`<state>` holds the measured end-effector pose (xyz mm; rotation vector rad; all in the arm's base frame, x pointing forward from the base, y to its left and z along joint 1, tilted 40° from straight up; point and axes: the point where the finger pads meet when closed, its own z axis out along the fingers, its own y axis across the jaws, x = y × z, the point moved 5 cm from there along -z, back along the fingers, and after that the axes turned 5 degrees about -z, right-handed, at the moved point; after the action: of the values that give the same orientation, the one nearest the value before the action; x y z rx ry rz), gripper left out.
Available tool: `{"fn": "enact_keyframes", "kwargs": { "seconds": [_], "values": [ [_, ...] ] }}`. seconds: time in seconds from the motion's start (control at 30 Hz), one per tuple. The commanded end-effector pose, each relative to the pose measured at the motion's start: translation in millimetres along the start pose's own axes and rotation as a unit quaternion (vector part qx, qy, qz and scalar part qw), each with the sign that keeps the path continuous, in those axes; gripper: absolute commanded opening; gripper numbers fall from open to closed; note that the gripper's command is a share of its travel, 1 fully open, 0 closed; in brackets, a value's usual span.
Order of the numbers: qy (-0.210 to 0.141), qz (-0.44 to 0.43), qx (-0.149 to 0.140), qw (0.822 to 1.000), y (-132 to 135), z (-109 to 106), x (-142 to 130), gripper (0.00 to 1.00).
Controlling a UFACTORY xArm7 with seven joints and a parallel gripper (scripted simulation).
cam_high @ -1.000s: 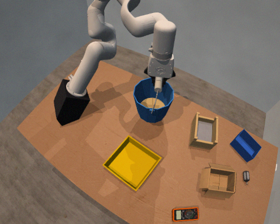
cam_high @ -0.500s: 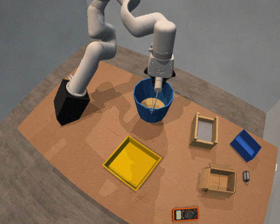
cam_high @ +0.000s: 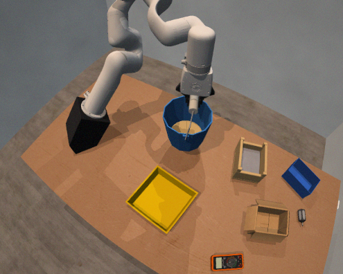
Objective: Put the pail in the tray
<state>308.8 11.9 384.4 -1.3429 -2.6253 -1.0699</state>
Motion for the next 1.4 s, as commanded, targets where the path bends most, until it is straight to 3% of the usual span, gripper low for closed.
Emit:
{"fn": "enact_keyframes", "kwargs": {
  "seconds": [0.0,0.53,1.37],
  "values": [
    [-0.001,0.0,-0.002,1.0,0.2,-1.8,-2.6,0.0],
    [-0.001,0.0,-0.002,1.0,-5.7,-1.8,-20.1,0.0],
    [-0.001,0.0,-0.002,1.0,-23.6,-1.9,-73.4,0.0]
  ]
}}
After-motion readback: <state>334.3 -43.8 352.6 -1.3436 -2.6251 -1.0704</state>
